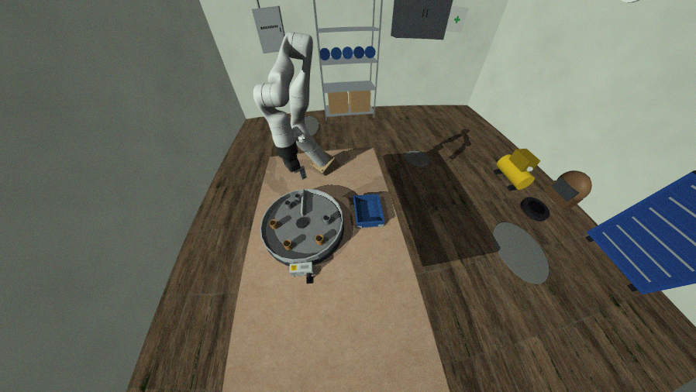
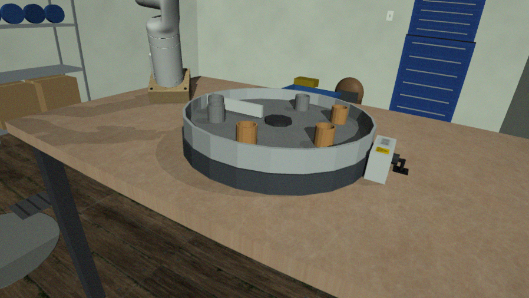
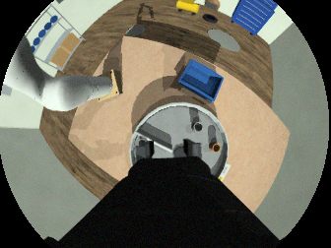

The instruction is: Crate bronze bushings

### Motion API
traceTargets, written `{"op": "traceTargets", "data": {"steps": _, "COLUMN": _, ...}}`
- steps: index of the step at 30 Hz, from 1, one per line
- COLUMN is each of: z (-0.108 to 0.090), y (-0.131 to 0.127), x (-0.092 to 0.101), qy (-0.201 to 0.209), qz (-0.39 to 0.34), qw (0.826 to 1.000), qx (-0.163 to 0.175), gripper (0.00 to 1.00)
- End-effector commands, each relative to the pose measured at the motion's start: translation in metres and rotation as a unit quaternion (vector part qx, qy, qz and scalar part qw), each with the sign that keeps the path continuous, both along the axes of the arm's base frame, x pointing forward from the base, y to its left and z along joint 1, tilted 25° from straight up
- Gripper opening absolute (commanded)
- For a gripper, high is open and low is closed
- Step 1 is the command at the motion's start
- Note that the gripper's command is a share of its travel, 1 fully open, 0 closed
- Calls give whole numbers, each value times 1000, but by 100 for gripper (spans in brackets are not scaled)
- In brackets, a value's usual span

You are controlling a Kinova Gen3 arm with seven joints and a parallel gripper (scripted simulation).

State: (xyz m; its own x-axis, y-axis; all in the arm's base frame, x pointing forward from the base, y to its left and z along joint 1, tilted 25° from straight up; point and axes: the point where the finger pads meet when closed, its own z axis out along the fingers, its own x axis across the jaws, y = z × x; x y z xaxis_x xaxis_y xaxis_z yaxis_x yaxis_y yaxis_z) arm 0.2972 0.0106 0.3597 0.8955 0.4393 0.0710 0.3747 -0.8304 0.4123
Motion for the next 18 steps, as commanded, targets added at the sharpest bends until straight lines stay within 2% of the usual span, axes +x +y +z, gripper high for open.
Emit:
{"op": "traceTargets", "data": {"steps": 1, "z": 0, "y": 1, "x": 0, "qy": 0, "qz": 1, "qw": 1000, "qx": 0, "gripper": 100}}
{"op": "traceTargets", "data": {"steps": 5, "z": 0, "y": 1, "x": 0, "qy": 0, "qz": 1, "qw": 1000, "qx": 0, "gripper": 100}}
{"op": "traceTargets", "data": {"steps": 10, "z": -12, "y": -47, "x": -17, "qy": 0, "qz": 1, "qw": 1000, "qx": 0, "gripper": 100}}
{"op": "traceTargets", "data": {"steps": 18, "z": -12, "y": -47, "x": -17, "qy": 0, "qz": 1, "qw": 1000, "qx": 0, "gripper": 100}}
